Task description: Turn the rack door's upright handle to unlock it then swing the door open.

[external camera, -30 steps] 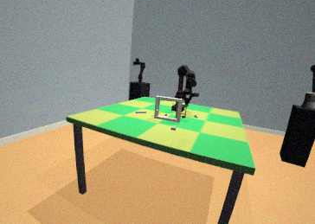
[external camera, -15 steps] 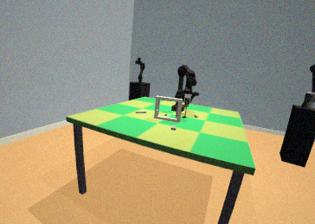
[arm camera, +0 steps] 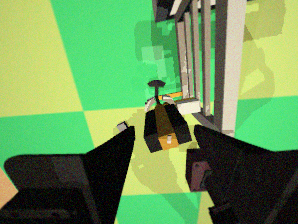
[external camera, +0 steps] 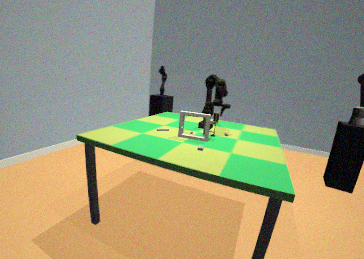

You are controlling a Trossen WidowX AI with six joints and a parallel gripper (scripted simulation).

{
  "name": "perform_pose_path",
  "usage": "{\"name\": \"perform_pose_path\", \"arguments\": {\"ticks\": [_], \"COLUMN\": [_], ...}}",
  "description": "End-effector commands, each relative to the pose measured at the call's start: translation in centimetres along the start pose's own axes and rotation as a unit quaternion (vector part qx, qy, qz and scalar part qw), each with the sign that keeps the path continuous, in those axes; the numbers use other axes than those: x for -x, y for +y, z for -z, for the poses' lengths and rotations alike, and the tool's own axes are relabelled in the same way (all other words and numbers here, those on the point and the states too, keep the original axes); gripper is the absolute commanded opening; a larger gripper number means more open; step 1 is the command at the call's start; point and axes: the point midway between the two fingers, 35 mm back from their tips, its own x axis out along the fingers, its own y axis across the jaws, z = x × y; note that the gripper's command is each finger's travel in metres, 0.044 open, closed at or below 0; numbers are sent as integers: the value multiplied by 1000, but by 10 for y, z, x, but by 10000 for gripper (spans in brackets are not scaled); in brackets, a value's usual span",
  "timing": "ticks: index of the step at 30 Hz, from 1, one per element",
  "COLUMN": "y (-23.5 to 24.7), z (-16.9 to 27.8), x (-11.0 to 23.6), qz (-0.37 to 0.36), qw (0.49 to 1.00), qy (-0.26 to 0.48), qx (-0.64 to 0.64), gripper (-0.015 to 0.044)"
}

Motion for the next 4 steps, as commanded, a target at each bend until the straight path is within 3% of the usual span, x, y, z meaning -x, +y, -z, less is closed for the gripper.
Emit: {"name": "perform_pose_path", "arguments": {"ticks": [1,4], "y": [0,0], "z": [0,0], "x": [5,9], "qz": [2,2], "qw": [1000,1000], "qy": [1,1], "qx": [-2,-2], "gripper": [298,298]}}
